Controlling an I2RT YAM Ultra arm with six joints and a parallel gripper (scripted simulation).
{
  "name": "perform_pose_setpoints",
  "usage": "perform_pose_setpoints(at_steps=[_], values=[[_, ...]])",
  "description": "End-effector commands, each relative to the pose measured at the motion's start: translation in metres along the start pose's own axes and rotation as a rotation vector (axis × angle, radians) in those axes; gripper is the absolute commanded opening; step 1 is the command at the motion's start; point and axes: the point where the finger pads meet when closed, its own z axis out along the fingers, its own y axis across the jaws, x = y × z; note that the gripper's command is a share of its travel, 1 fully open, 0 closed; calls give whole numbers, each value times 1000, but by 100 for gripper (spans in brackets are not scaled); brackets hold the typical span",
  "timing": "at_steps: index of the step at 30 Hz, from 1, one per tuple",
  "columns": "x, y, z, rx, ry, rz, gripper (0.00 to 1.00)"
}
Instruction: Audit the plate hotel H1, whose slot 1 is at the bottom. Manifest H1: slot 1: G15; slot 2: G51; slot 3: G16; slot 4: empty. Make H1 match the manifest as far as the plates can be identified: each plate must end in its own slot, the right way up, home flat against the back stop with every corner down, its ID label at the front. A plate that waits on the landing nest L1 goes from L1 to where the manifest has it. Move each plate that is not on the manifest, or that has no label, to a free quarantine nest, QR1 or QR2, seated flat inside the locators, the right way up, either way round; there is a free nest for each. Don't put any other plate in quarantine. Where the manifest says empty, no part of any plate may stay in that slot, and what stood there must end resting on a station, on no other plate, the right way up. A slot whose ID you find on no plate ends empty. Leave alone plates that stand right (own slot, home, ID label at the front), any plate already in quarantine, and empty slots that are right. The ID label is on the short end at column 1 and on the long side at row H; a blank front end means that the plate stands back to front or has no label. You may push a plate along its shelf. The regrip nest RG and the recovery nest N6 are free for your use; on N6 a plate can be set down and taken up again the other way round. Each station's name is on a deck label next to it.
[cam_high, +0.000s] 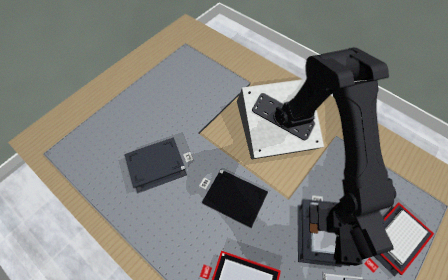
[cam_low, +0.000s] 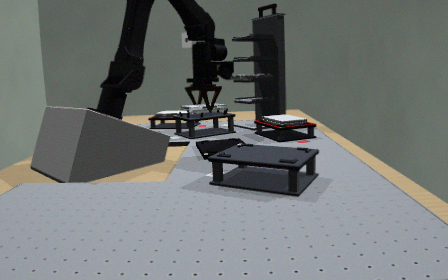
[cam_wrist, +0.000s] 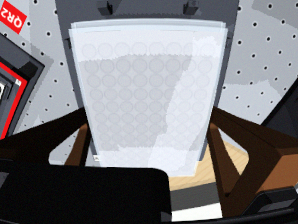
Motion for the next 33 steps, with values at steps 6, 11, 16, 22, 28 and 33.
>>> perform_pose_setpoints(at_steps=[6,11,16,22,28,33], values=[[-5,2,0,-9,-22,1,86],[-5,2,3,-9,-22,1,86],[-5,2,7,-9,-22,1,86],[-5,2,10,-9,-22,1,86],[-5,2,13,-9,-22,1,86],[-5,2,13,-9,-22,1,100]])
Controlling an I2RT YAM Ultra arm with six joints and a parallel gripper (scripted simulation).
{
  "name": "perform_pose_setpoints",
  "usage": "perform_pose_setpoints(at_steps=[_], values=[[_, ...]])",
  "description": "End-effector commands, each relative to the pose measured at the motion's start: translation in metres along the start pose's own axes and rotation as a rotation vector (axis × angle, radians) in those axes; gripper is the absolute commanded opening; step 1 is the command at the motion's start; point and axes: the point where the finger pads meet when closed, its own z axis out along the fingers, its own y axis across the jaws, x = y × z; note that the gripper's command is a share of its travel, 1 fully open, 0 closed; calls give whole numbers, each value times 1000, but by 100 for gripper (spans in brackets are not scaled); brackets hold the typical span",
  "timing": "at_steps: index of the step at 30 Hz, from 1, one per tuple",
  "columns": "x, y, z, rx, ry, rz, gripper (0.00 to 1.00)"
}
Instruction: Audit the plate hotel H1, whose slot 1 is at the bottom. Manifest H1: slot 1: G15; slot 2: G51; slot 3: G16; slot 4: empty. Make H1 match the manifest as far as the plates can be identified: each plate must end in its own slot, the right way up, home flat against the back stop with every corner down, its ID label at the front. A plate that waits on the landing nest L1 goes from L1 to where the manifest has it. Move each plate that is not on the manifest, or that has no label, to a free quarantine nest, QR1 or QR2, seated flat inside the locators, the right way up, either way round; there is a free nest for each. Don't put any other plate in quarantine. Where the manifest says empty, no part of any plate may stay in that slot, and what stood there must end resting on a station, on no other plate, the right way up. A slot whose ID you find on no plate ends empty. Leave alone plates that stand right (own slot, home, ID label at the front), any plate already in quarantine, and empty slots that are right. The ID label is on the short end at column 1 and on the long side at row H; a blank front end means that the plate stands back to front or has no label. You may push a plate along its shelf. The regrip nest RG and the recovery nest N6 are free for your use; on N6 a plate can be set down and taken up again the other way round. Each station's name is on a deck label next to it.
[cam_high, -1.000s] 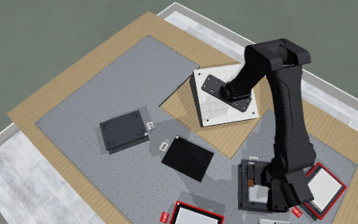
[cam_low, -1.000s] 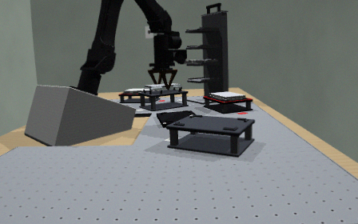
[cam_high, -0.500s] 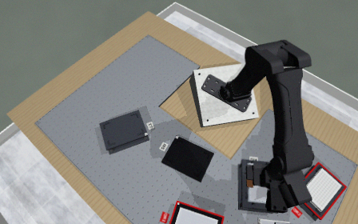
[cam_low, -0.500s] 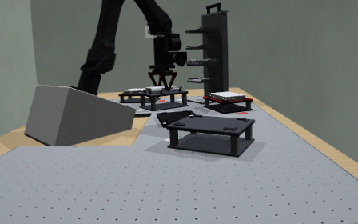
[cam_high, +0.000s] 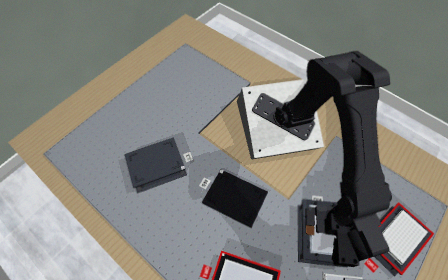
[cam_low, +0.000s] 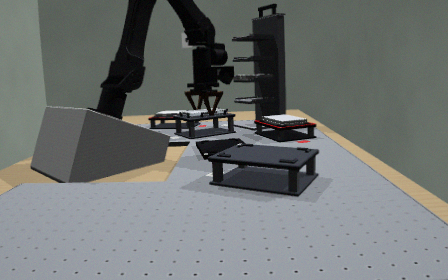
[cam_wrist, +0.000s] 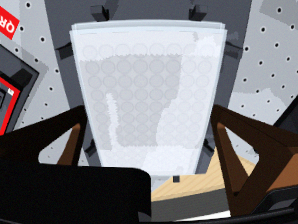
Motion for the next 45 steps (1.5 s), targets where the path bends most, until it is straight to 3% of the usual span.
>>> perform_pose_setpoints(at_steps=[1,11,34,42,45], values=[[-4,1,-3,-6,-16,1,100],[-4,1,-3,-6,-16,1,100],[-3,1,-72,-6,-16,1,100],[-3,1,-72,-6,-16,1,100],[0,0,-80,-6,-16,1,100]])
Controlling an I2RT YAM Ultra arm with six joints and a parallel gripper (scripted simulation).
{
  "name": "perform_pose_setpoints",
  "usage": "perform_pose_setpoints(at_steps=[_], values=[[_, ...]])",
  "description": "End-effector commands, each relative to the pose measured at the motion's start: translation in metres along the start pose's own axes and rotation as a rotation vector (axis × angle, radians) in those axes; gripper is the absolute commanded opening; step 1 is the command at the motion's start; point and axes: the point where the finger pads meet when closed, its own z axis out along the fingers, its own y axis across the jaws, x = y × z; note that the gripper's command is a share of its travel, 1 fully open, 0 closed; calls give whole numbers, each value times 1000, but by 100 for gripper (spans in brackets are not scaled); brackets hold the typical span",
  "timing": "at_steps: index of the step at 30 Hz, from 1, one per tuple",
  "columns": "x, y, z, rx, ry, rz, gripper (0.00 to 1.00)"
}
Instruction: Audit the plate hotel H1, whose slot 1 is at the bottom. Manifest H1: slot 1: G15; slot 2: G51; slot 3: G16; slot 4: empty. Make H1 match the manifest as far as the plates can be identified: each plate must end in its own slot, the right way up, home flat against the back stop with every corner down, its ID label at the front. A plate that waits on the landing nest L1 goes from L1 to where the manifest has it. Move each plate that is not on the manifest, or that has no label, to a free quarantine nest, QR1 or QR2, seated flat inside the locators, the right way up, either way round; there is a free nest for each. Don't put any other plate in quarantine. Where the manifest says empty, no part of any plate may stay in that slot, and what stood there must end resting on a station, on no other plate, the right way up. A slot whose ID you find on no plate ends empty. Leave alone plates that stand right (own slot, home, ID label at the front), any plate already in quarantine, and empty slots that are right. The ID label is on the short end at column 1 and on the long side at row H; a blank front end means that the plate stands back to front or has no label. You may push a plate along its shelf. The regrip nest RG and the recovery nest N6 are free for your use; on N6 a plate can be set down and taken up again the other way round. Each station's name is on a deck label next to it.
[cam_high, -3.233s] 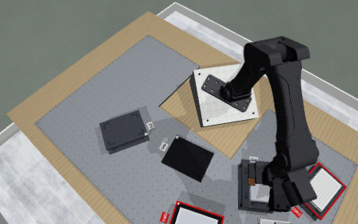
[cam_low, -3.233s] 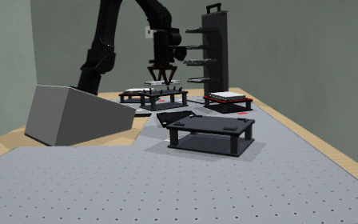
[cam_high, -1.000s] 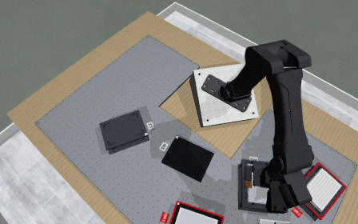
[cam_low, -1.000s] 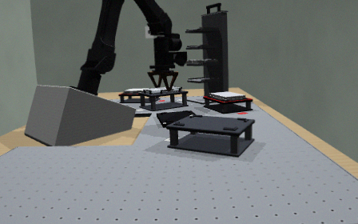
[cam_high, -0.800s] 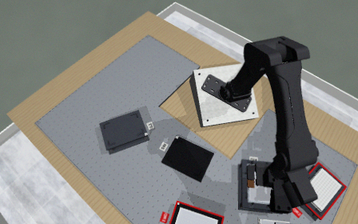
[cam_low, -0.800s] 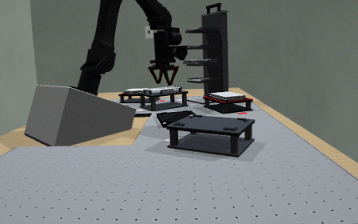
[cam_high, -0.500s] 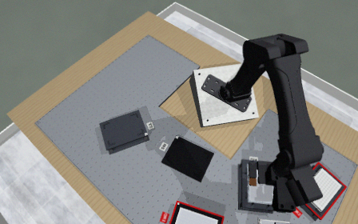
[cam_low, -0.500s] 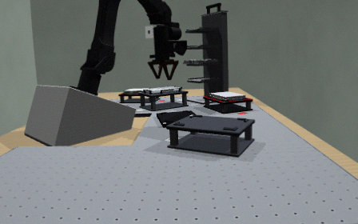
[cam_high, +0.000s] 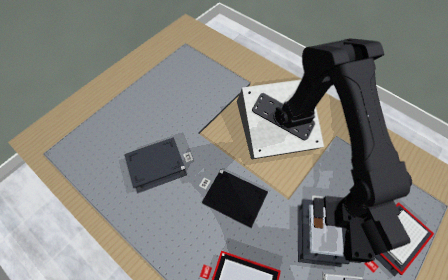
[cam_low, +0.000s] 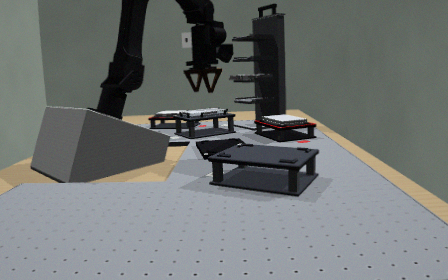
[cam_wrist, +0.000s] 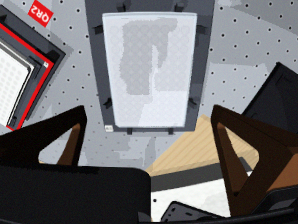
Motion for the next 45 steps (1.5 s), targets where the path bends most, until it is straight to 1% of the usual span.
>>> perform_pose_setpoints(at_steps=[1,11,13,28,30,41,45], values=[[1,-1,-12,-1,-6,1,100],[1,-1,-39,-1,-6,1,100],[1,-1,-39,-1,-6,1,100],[1,-1,-79,-1,-6,1,100],[1,-1,-79,-1,-6,1,100],[1,-1,-108,-1,-6,1,100],[1,-1,-109,-2,-6,1,100]])
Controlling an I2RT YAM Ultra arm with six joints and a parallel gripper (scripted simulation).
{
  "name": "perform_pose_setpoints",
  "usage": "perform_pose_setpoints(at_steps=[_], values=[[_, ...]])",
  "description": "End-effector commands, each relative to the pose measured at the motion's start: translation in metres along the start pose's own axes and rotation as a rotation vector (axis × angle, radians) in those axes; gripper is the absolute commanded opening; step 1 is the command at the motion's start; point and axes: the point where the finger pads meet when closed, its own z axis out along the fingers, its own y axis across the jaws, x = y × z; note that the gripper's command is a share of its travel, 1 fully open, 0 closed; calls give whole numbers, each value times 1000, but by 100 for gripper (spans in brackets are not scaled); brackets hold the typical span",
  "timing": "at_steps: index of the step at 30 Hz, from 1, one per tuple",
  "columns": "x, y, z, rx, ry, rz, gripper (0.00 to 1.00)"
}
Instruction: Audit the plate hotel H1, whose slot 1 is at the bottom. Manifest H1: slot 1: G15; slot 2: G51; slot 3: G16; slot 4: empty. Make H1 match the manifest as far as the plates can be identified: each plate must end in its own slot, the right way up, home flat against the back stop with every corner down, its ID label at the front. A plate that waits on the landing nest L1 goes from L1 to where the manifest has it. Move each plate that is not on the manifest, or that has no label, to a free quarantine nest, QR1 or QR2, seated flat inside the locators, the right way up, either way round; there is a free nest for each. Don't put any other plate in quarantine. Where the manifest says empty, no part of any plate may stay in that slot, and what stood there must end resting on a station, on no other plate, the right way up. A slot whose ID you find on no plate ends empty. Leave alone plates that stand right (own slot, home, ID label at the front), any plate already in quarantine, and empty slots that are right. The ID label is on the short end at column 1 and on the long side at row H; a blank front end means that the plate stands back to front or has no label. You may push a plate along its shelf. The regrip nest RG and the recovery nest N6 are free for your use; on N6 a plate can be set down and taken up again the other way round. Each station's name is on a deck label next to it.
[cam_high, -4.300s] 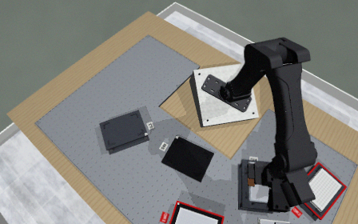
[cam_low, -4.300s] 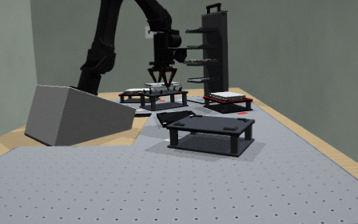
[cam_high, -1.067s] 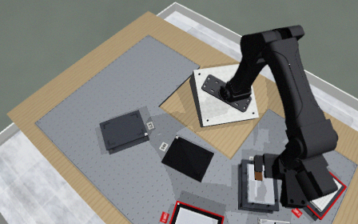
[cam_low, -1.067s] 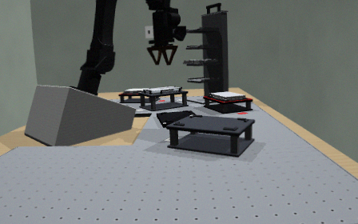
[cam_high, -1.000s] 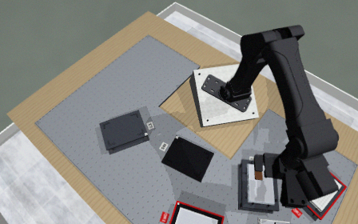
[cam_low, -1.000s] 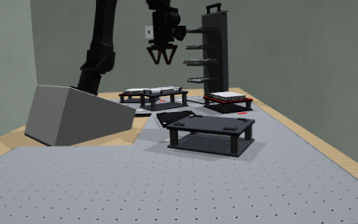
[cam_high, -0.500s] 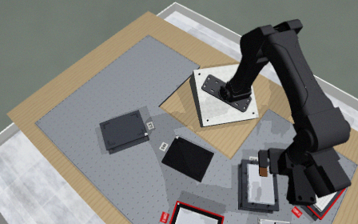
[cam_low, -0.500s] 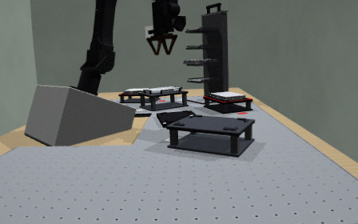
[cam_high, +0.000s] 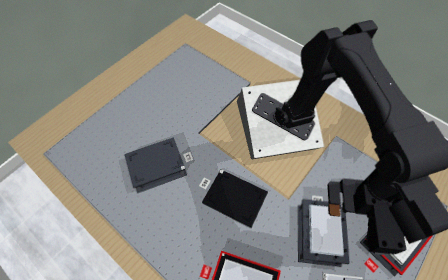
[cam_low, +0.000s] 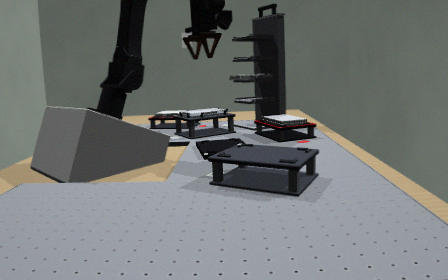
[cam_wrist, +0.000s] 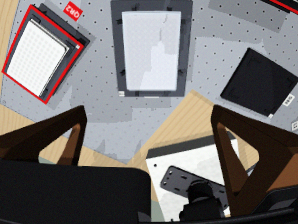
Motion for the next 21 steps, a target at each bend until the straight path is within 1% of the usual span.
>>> perform_pose_setpoints(at_steps=[1,2,17,19,21], values=[[5,-2,-3,6,13,-1,100],[5,-2,-3,6,13,-1,100],[2,-52,-4,9,13,-1,100],[2,-52,-4,9,13,-1,100],[1,-59,-4,9,13,-1,100]])
